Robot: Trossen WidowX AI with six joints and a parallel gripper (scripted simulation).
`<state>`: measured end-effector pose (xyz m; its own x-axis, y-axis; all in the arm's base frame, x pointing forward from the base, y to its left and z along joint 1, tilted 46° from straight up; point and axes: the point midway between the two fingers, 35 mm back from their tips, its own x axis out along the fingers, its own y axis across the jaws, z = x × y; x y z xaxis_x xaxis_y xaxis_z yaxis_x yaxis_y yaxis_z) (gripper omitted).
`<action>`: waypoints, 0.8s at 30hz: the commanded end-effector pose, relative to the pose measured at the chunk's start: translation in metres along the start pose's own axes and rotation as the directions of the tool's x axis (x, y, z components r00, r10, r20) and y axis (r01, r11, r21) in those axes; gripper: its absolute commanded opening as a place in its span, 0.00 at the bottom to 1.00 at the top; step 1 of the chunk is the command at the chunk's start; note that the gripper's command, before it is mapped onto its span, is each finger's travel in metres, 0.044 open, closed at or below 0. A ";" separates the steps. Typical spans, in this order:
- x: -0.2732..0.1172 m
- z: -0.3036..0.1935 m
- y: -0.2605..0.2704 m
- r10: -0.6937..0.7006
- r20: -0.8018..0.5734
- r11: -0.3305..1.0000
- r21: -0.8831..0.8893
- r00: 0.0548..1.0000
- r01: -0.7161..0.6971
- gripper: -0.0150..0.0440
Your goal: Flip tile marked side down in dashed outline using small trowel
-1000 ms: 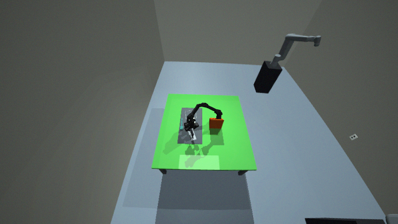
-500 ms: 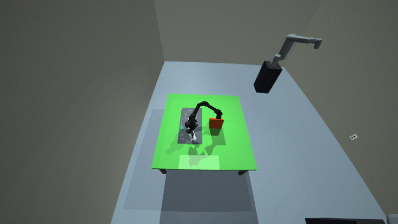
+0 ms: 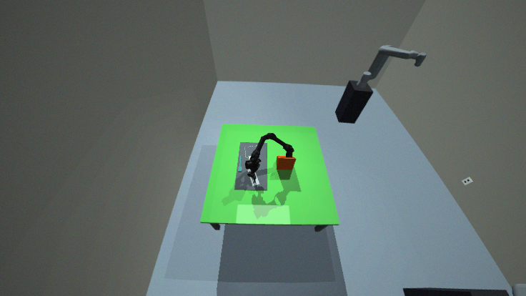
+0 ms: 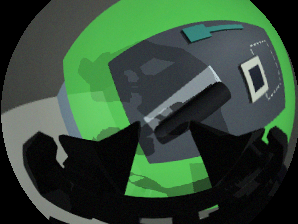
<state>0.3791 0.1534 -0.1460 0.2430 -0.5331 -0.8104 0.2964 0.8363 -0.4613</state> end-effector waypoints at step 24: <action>0.009 0.003 0.002 0.155 0.136 0.791 -0.610 0.978 -0.041 0.76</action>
<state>0.3850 0.1504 -0.1540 0.3852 -0.4296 -0.8167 -0.2529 0.8020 -0.5411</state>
